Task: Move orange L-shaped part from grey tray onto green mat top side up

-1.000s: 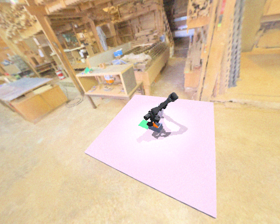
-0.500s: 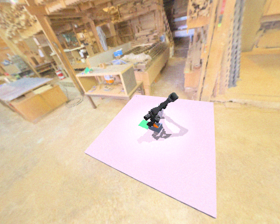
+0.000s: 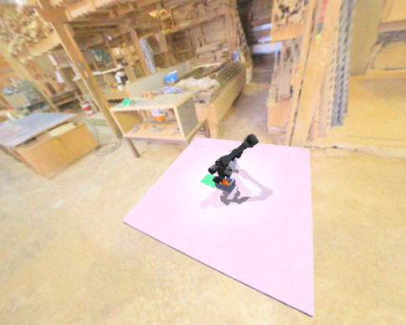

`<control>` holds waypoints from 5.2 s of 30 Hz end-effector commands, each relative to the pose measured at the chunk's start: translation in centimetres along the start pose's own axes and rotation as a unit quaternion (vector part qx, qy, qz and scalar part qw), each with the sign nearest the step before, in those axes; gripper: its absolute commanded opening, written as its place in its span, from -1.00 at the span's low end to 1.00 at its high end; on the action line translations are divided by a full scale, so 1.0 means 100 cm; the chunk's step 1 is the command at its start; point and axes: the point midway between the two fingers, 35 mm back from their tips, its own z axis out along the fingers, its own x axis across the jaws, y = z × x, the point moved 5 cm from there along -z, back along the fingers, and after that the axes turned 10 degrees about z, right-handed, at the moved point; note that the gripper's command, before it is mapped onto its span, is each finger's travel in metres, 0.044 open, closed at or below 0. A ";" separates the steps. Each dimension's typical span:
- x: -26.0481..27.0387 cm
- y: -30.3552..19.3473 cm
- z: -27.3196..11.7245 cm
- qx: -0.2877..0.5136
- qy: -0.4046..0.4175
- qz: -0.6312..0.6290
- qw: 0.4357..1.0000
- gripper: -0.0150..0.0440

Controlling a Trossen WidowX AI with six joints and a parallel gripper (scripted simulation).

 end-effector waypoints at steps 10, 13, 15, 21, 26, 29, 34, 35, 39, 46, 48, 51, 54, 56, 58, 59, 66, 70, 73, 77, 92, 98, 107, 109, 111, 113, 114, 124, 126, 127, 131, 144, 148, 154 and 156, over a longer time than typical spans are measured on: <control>-0.001 0.000 -0.020 -0.001 -0.002 0.000 1.000 -0.49; -0.001 0.000 -0.024 -0.001 -0.002 0.000 1.000 -0.49; -0.001 0.000 -0.028 -0.001 -0.002 0.000 1.000 -0.49; -0.001 0.000 -0.037 -0.001 -0.002 0.000 1.000 -0.49; -0.001 0.000 -0.045 -0.001 -0.002 0.000 1.000 -0.49; -0.001 0.000 -0.050 -0.001 -0.002 0.000 1.000 -0.49; -0.001 0.000 -0.058 0.000 -0.002 0.000 1.000 -0.49; -0.001 0.000 -0.059 0.000 -0.002 0.000 1.000 -0.49; -0.001 0.000 -0.066 0.000 -0.002 0.000 1.000 -0.49; -0.001 0.000 -0.077 0.000 -0.002 0.000 1.000 -0.49; -0.001 0.000 -0.080 0.000 -0.002 0.000 1.000 -0.49; 0.000 0.000 -0.080 0.000 -0.002 0.000 1.000 -0.49; 0.000 0.000 -0.082 0.000 -0.002 0.000 1.000 -0.49; 0.000 0.000 -0.084 0.000 -0.002 0.000 1.000 -0.49; -0.001 -0.002 -0.085 0.000 -0.002 0.000 1.000 -0.49; -0.001 -0.004 -0.085 0.000 -0.002 0.000 1.000 -0.49; -0.004 -0.036 -0.083 0.001 -0.002 0.000 1.000 -0.49; -0.006 -0.055 -0.082 0.002 -0.002 0.000 1.000 -0.49; -0.007 -0.070 -0.082 0.002 -0.002 0.000 1.000 -0.49; -0.008 -0.090 -0.083 0.003 -0.003 0.000 1.000 -0.49; -0.014 -0.164 -0.084 0.005 -0.003 0.000 1.000 -0.49; -0.014 -0.167 -0.082 0.005 -0.003 0.000 1.000 -0.49; -0.014 -0.167 -0.069 0.005 -0.003 0.000 1.000 -0.49; -0.014 -0.167 -0.066 0.005 -0.003 0.000 1.000 -0.49; -0.014 -0.167 -0.063 0.005 -0.003 0.000 1.000 -0.49; -0.014 -0.167 -0.060 0.005 -0.003 0.000 1.000 -0.49; -0.014 -0.167 -0.058 0.005 -0.003 0.000 1.000 -0.49; -0.014 -0.168 -0.042 0.005 -0.004 0.000 1.000 -0.49; -0.014 -0.168 -0.039 0.005 -0.004 0.000 1.000 -0.49; -0.014 -0.168 -0.038 0.005 -0.004 0.000 1.000 -0.49; -0.014 -0.168 -0.031 0.004 -0.004 0.000 1.000 -0.49; -0.015 -0.167 -0.011 0.004 -0.004 0.000 1.000 -0.49; -0.014 -0.167 -0.004 0.004 -0.004 0.000 1.000 -0.49; -0.014 -0.167 -0.002 0.004 -0.004 0.000 1.000 -0.49; -0.014 -0.167 -0.002 0.004 -0.004 0.000 1.000 -0.49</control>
